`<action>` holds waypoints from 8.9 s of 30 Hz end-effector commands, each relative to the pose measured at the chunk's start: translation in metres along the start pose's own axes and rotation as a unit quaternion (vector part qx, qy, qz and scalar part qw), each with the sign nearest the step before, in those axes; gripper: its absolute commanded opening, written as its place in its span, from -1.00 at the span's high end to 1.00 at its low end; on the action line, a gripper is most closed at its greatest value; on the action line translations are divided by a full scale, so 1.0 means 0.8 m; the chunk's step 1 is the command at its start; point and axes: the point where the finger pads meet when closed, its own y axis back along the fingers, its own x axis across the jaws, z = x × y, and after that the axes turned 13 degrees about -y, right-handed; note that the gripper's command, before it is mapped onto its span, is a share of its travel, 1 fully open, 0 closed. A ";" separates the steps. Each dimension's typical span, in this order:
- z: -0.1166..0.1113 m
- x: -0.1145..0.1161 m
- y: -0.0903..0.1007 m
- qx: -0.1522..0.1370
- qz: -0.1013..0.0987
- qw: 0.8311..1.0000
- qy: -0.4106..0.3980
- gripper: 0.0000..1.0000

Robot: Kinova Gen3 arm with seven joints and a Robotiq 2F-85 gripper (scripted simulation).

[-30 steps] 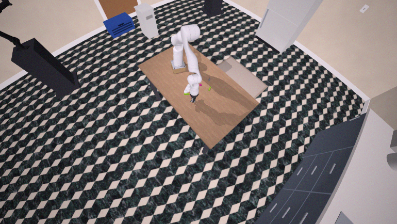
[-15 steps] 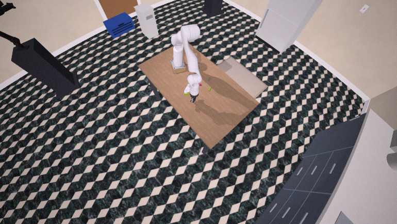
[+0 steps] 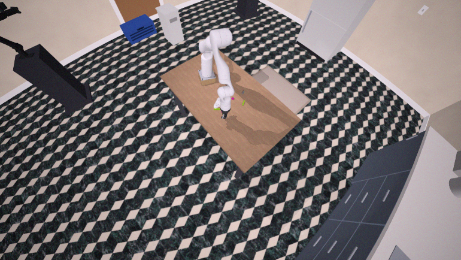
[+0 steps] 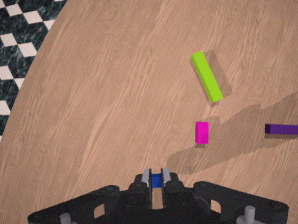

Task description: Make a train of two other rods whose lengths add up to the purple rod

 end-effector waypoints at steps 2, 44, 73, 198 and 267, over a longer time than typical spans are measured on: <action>-0.001 -0.002 0.000 -0.002 -0.002 1.000 0.009 0.91; -0.001 -0.002 -0.014 -0.002 -0.002 1.000 0.009 0.91; -0.001 -0.002 -0.015 -0.002 -0.002 1.000 0.009 0.91; -0.001 0.000 0.099 0.000 0.001 1.000 0.010 -1.00; -0.105 0.049 0.065 0.032 0.006 0.521 -0.853 -1.00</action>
